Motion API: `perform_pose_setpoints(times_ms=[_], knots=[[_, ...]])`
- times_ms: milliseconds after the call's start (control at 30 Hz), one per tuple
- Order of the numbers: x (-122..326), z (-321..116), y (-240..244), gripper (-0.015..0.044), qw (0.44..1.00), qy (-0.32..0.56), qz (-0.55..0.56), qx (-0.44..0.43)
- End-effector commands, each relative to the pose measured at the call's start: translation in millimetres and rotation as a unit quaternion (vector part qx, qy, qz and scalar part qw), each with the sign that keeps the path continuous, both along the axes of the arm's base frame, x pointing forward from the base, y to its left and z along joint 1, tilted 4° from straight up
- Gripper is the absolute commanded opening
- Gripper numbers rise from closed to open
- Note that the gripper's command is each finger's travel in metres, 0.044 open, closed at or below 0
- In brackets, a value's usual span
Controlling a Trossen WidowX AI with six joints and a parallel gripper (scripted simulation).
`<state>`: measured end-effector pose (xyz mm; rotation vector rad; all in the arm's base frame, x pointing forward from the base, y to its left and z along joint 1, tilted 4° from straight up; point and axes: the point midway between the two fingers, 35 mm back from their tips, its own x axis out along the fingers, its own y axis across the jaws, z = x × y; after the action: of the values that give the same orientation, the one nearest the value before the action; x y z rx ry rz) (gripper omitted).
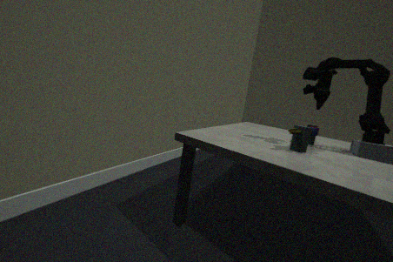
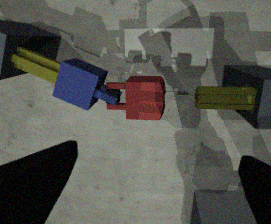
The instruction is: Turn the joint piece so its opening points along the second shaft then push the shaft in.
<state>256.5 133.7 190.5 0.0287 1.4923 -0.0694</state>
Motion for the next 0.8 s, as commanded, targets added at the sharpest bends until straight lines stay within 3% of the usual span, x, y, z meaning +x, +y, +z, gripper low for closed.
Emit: perform_pose_setpoints(times_ms=[0, 367, 767], knots=[[0.8, -5.9, -7.7, 0.044, 0.998, 0.011, -0.051, 0.017], [4.4, -21.8, -30.3, 0.044, 0.97, 0.043, -0.227, 0.079], [6.1, -36.6, -54.0, 0.044, 0.899, 0.08, -0.407, 0.142]])
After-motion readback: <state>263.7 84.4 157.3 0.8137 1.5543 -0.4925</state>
